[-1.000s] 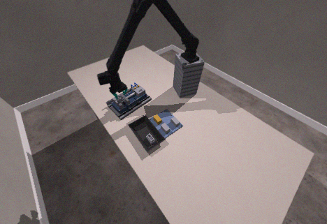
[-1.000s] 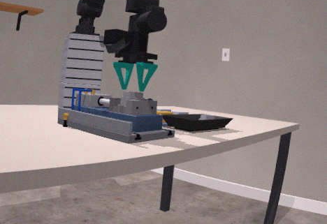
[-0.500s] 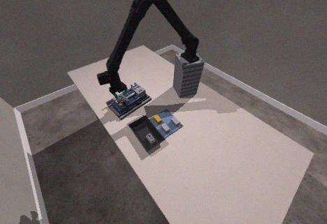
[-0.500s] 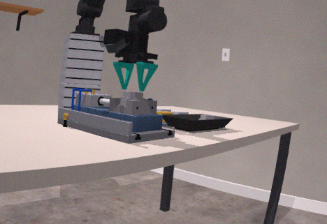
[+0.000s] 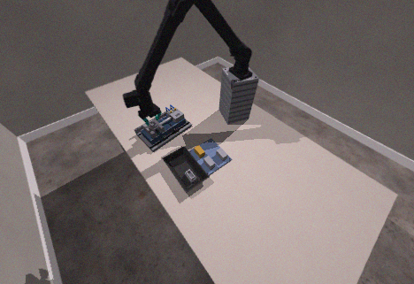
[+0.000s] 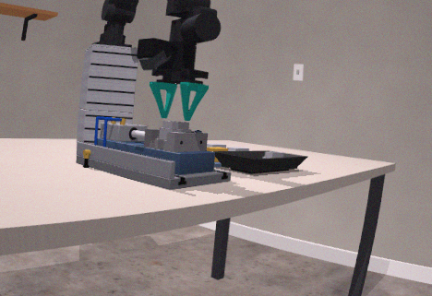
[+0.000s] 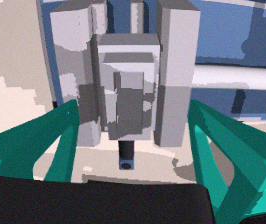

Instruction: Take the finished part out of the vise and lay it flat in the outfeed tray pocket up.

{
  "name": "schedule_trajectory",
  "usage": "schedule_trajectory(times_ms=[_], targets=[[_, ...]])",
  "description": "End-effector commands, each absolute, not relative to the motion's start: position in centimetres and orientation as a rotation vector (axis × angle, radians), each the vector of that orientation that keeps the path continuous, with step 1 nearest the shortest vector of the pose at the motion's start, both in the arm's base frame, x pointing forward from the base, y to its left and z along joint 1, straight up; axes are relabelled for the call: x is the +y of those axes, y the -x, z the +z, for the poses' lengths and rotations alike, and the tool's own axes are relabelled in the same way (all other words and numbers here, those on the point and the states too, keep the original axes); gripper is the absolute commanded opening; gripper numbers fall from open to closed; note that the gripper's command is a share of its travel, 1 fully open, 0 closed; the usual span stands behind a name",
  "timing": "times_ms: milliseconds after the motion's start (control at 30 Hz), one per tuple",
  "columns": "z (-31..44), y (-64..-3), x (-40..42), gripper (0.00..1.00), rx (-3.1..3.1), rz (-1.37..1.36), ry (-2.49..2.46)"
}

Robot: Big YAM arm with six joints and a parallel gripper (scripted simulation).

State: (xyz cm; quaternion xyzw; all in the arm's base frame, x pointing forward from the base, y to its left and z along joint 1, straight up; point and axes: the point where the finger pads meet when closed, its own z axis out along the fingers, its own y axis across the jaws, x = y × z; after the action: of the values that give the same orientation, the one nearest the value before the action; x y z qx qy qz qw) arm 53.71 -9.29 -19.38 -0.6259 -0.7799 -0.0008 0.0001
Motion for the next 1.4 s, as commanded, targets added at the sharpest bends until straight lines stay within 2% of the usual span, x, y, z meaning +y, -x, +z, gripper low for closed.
schedule_trajectory(times_ms=[0,1367], targets=[[-18.43,-56.53,-9.02,0.64,-2.494,-0.038,1.992],[-18.30,-56.41,-8.85,0.64,-2.483,-0.026,1.984]])
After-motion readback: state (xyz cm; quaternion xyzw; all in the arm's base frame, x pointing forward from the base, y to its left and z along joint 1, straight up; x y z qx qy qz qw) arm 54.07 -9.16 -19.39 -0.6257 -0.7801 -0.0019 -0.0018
